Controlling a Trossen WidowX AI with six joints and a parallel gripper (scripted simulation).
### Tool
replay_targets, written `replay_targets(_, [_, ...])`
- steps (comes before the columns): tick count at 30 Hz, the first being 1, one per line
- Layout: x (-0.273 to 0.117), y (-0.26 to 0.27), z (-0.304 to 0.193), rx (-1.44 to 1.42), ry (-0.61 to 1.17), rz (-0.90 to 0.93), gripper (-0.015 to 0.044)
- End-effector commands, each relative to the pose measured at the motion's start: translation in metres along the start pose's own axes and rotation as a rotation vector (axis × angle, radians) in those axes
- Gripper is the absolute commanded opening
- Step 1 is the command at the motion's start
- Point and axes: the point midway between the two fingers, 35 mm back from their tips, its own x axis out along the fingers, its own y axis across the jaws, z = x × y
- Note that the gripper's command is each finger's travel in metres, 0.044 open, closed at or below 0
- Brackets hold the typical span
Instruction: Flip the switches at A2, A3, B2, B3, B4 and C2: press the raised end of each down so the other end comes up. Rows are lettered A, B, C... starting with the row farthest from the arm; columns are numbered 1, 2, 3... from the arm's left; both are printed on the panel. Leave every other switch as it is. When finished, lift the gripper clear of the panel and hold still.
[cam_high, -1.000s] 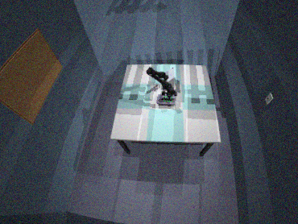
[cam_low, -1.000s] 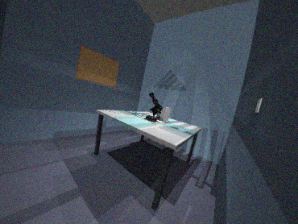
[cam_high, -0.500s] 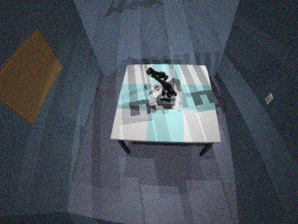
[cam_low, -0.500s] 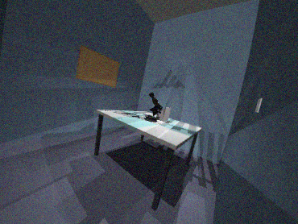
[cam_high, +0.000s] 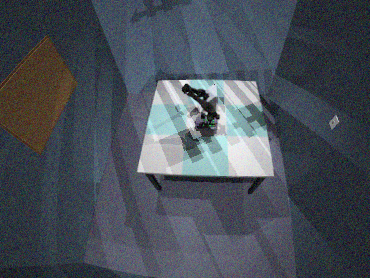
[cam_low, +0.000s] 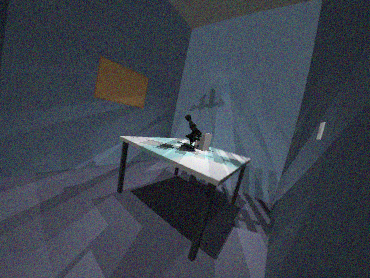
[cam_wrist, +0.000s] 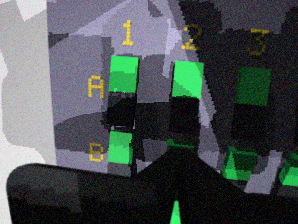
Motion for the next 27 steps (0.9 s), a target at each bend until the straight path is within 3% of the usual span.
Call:
replay_targets(1, [0.002, 0.0, -0.001, -0.008, 0.001, -0.004, 0.0])
replay_targets(23, [0.005, 0.0, -0.001, -0.008, 0.001, -0.004, 0.0])
replay_targets(27, [-0.037, 0.002, -0.001, -0.006, -0.014, 0.002, 0.0])
